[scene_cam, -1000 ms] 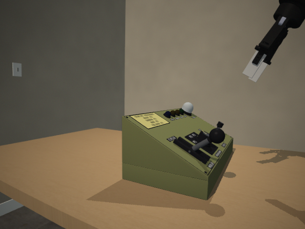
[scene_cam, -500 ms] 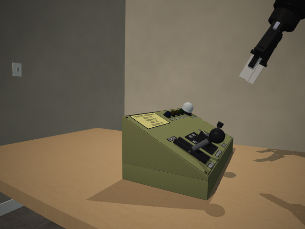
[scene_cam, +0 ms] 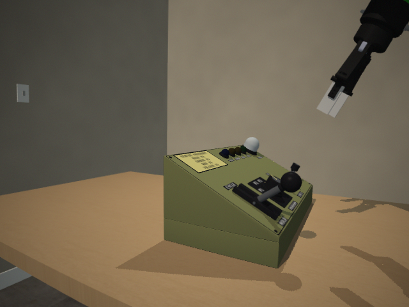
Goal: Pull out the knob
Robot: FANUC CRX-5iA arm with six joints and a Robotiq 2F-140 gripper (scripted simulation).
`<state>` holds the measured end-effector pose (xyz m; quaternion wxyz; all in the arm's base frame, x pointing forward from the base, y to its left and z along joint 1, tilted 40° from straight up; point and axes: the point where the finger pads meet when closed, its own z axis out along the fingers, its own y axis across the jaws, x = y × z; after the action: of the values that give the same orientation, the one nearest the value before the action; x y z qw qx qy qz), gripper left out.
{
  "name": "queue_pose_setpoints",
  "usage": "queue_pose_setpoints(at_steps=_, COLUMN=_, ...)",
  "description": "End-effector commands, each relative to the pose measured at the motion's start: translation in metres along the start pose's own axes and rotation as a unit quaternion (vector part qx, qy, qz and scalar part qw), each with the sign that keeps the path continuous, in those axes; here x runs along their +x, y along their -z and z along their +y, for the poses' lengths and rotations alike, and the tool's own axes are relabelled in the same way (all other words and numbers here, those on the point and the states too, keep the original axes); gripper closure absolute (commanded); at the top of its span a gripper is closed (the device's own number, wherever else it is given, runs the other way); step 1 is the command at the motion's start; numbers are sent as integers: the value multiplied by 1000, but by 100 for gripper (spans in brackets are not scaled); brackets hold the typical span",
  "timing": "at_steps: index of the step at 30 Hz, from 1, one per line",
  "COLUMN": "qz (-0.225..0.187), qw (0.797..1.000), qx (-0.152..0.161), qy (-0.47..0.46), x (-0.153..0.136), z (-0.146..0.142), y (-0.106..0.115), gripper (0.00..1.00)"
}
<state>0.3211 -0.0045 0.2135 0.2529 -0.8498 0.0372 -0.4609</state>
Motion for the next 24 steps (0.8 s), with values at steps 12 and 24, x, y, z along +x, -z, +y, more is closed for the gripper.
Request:
queue_pose_setpoints(at_steps=12, qz=13, qw=1000, qx=13, qy=-2, x=-4, z=72, y=-23, gripper=0)
queue_pose_setpoints(at_steps=24, qz=27, qw=1000, qx=7, qy=-7, x=-23, z=128, y=-38, gripper=0)
